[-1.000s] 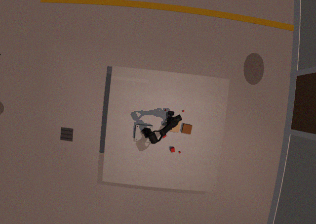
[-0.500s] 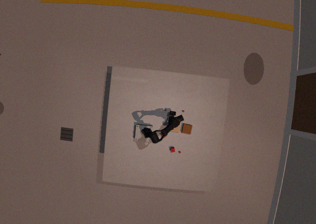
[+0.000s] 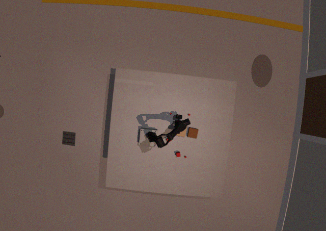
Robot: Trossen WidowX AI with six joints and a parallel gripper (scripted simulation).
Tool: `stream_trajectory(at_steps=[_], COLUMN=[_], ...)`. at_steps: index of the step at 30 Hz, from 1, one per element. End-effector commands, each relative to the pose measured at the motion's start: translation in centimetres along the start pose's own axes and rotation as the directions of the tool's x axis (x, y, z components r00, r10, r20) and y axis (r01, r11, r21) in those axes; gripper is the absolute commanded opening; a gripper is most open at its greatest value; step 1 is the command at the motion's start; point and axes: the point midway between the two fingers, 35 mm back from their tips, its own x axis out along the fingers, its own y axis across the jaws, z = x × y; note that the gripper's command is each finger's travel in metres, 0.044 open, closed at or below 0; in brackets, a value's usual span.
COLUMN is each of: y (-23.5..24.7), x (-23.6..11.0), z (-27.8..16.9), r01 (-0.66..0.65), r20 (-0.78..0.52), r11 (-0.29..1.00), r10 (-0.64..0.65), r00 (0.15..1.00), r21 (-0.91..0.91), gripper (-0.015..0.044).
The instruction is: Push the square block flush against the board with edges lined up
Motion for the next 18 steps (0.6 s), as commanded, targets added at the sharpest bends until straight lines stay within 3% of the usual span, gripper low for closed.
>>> stream_trajectory(at_steps=[1,18], y=[-0.1,-0.1], x=[0.0,0.1], z=[-0.7,-3.5], r01=[0.005,0.005], r20=[0.001,-0.001], r11=[1.0,1.0], r10=[-0.005,-0.005], r00=[1.0,1.0], r21=[0.001,0.001], gripper=[0.0,0.0])
